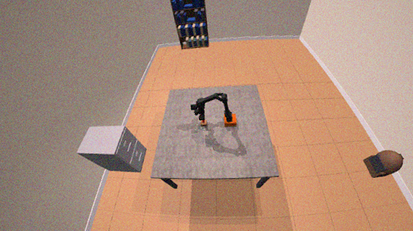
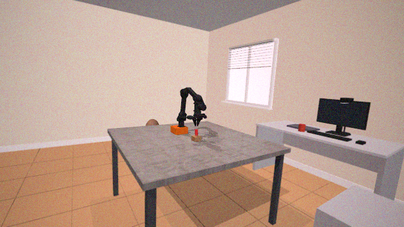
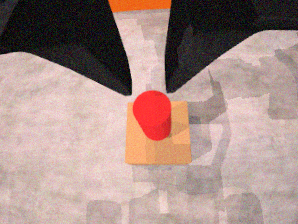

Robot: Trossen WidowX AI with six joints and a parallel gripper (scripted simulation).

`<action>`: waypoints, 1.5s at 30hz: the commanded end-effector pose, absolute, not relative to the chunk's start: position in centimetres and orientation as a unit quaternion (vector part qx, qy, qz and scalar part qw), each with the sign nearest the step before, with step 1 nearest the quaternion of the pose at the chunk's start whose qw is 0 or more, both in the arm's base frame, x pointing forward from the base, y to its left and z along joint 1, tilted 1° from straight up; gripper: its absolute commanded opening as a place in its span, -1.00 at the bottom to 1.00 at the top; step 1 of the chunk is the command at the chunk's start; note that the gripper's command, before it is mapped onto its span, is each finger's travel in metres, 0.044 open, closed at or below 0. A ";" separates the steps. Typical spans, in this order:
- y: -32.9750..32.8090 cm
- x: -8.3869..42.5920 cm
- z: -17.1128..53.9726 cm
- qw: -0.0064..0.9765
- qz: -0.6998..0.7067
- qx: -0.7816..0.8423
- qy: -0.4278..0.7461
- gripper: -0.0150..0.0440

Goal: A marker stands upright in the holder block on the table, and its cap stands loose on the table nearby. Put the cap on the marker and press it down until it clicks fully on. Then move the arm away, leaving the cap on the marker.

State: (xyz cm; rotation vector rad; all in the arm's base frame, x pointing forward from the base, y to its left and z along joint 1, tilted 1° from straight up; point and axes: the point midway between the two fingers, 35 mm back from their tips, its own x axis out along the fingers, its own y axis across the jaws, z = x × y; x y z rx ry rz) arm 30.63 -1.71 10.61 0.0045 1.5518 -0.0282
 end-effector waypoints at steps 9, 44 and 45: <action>-1.7 30.6 10.5 0.714 -0.026 0.016 0.700 -0.49; -1.8 30.9 7.0 0.718 -0.025 0.015 0.695 -0.49; -1.8 30.9 7.0 0.718 -0.025 0.015 0.695 -0.49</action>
